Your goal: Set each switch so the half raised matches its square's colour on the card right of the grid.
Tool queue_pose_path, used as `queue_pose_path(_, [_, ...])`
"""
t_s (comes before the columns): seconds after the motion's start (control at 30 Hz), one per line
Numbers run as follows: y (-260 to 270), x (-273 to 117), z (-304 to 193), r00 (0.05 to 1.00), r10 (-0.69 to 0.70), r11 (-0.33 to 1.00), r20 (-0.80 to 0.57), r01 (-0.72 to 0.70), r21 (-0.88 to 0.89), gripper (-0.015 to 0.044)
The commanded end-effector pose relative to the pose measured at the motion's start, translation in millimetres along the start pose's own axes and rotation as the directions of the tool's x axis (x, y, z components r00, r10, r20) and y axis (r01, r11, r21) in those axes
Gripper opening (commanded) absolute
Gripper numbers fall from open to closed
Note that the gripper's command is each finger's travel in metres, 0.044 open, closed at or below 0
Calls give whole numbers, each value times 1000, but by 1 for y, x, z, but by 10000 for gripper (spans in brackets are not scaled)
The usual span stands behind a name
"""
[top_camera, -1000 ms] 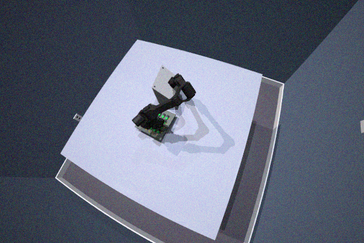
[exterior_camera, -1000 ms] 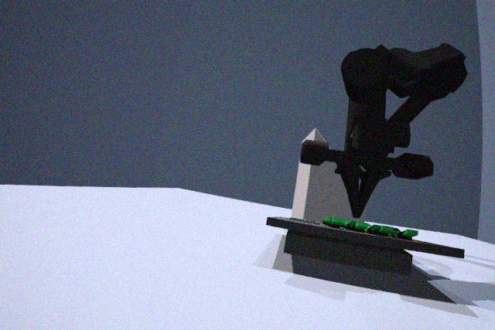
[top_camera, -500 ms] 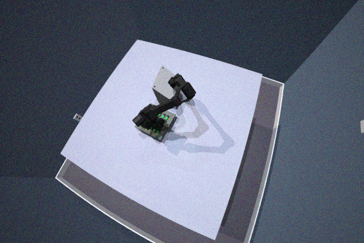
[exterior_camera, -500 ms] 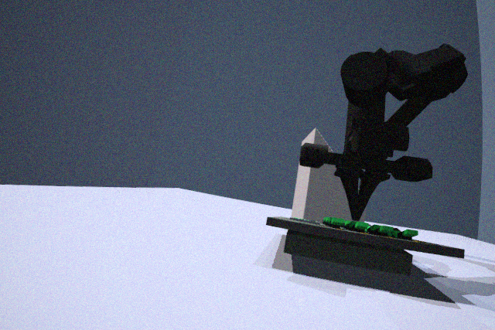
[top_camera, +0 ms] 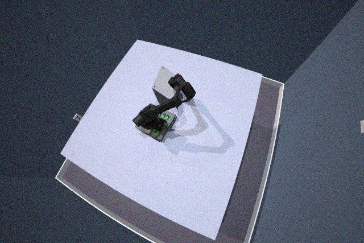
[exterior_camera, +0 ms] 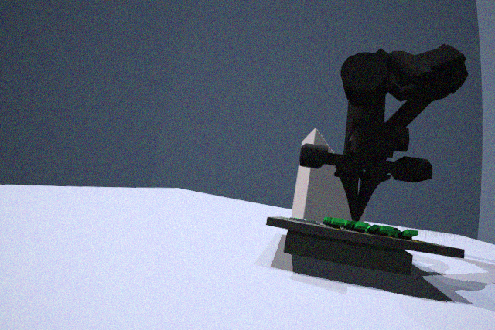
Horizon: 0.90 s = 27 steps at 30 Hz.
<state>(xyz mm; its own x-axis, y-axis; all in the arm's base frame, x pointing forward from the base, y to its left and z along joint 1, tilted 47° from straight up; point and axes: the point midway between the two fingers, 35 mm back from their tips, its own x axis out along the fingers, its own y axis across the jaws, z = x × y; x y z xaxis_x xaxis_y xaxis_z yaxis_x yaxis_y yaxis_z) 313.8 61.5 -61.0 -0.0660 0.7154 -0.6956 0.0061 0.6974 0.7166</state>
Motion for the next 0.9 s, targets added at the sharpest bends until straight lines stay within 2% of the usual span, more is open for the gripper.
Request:
queue_pose_path(0.0, [0,1,0,1000,3,1000,1,-3,4,0])
queue_pose_path(0.87, [0,4,0,1000,3,1000,1,-3,4,0])
